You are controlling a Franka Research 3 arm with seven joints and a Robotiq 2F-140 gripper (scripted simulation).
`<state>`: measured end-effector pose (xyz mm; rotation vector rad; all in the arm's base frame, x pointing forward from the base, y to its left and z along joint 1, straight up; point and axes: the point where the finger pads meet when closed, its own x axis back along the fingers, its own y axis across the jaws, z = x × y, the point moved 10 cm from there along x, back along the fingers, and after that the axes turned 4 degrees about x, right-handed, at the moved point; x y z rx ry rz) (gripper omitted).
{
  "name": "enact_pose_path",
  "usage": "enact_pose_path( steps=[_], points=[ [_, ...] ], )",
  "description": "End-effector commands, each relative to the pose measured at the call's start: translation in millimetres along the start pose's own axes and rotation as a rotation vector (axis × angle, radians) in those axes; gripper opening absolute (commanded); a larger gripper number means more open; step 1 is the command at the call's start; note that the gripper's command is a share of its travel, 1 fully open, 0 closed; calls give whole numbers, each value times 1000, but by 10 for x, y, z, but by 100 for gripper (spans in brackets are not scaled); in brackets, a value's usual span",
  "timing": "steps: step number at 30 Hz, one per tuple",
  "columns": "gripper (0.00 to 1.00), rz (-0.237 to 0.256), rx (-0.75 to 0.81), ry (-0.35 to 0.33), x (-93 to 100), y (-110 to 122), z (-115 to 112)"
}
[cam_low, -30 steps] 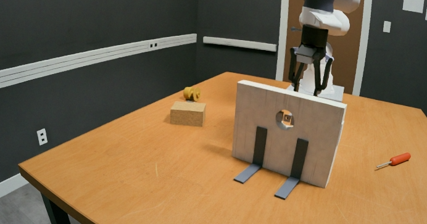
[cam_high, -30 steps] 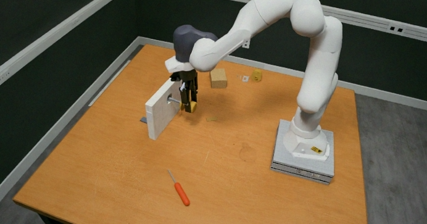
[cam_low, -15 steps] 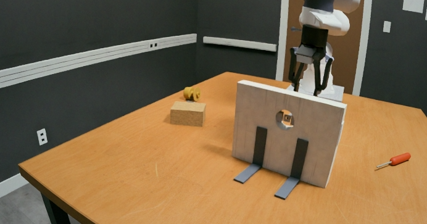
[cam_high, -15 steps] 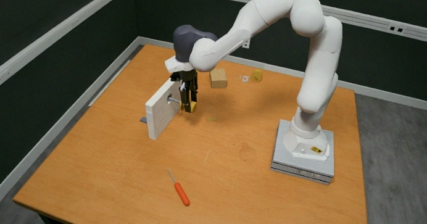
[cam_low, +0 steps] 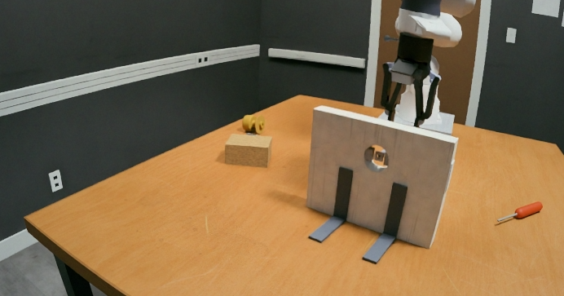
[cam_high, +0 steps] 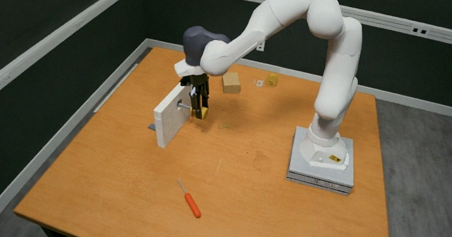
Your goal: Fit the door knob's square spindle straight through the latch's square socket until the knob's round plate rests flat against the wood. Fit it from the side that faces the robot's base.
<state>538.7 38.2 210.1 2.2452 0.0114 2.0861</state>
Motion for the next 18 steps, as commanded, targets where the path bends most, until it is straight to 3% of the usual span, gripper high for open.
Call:
enact_pose_path(
  steps=[1,18],
  points=[
    [42,-2,-2,2,12,-3,9],
    [42,-2,-1,2,13,-2,24]
  ],
)
